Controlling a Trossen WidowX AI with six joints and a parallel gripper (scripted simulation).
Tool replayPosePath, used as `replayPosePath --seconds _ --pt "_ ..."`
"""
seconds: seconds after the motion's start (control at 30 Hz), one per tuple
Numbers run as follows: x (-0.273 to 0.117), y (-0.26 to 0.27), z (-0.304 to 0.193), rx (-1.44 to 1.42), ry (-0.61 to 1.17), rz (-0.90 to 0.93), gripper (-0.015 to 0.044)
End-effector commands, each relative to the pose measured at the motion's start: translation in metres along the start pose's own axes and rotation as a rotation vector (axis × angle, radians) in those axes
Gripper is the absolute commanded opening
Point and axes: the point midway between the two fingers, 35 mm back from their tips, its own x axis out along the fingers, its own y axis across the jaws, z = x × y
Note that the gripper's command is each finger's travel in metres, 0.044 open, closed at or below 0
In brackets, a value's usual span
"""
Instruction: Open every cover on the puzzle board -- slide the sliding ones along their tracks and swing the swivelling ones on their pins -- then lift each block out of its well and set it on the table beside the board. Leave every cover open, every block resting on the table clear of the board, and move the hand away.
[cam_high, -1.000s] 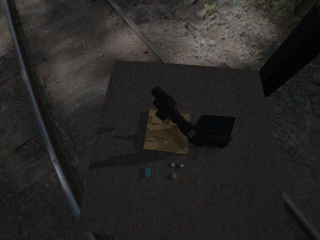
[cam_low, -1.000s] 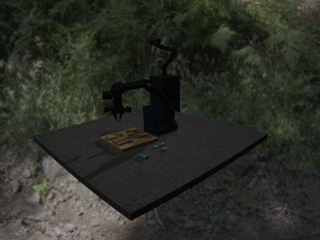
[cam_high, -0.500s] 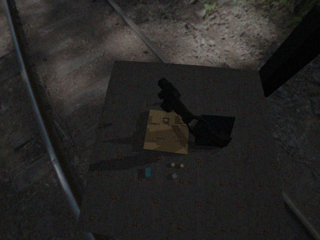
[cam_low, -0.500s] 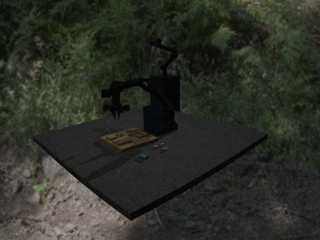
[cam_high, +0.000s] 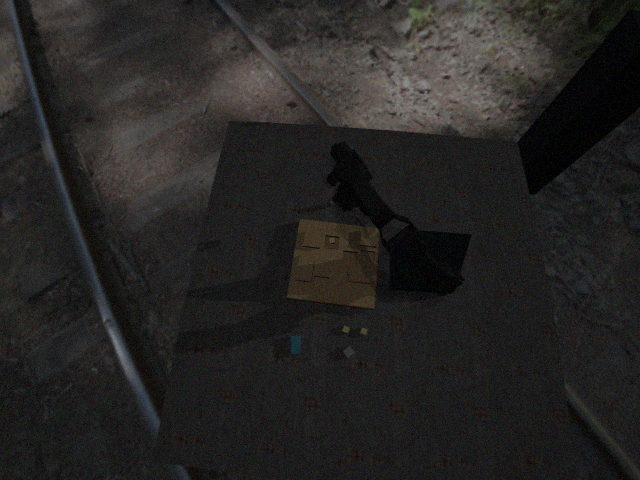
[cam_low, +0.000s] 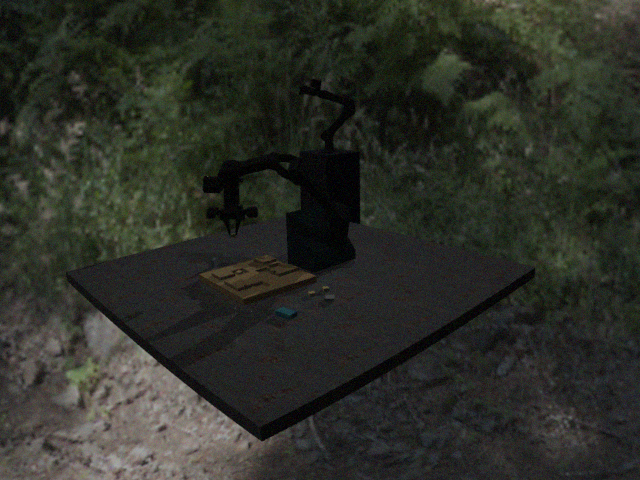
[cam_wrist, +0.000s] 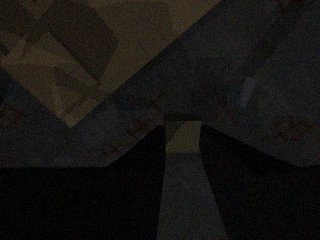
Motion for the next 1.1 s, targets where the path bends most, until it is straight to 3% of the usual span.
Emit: replayPosePath --seconds 0.0,0.3,1.07 --pt "0.006 -0.001 -0.02 -0.003 -0.002 0.01 0.008" --pt "0.012 0.0 -0.052 -0.007 -0.012 0.019 0.008" --pt "0.042 -0.003 -0.052 -0.007 -0.012 0.018 0.008"
